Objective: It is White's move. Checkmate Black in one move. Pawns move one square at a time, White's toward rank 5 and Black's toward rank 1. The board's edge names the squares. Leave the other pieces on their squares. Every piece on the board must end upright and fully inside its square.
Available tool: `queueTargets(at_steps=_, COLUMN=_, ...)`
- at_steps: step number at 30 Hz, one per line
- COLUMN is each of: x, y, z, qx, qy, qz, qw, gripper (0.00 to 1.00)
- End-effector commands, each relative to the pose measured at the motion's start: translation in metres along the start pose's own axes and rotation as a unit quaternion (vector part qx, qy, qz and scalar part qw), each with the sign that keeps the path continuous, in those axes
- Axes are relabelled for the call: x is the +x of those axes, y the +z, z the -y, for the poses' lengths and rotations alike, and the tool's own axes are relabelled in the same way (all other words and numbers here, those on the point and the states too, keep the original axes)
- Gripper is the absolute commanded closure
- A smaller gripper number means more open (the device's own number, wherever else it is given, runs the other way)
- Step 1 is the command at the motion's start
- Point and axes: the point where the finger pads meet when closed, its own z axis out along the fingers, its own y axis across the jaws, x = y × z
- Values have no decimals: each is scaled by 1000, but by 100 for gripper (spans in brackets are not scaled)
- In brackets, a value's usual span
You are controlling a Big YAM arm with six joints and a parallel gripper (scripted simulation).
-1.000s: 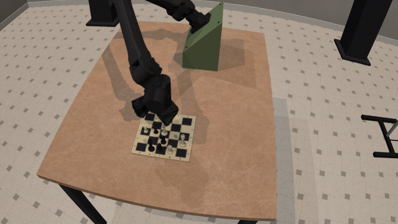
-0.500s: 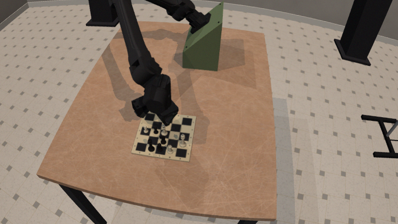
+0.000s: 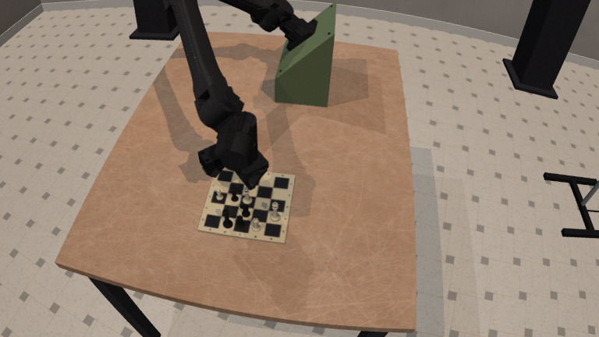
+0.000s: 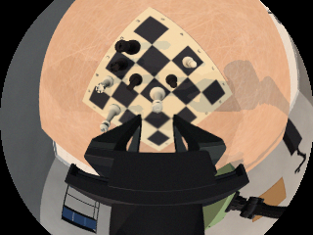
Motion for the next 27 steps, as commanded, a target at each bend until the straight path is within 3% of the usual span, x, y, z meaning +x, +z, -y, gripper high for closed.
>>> queueTargets(at_steps=1, x=1, y=9, z=-3, qx=3, qy=4, qz=-2, qw=1000, gripper=60)
queueTargets(at_steps=27, x=1, y=9, z=-3, qx=3, qy=4, qz=-2, qw=1000, gripper=60)
